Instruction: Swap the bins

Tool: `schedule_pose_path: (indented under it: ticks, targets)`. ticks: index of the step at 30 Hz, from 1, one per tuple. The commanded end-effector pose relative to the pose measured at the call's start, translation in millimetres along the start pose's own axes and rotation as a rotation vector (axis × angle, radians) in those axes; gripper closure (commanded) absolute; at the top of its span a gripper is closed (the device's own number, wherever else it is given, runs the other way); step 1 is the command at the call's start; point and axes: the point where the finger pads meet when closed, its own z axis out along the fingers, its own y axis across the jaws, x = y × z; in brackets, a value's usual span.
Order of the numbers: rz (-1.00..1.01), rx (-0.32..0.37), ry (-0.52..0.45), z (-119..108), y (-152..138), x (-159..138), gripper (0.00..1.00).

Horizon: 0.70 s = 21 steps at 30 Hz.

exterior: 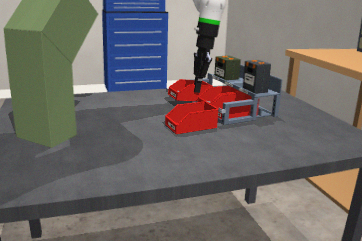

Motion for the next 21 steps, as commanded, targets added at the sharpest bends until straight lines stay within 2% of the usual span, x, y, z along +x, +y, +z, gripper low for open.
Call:
schedule_pose_path:
  ticks: [1,21]
  targets:
    - [0.000,0.000,0.004,-0.8,0.2,2.1,0.90]
    - [0.000,0.000,0.021,-1.0,0.2,11.5,0.90]
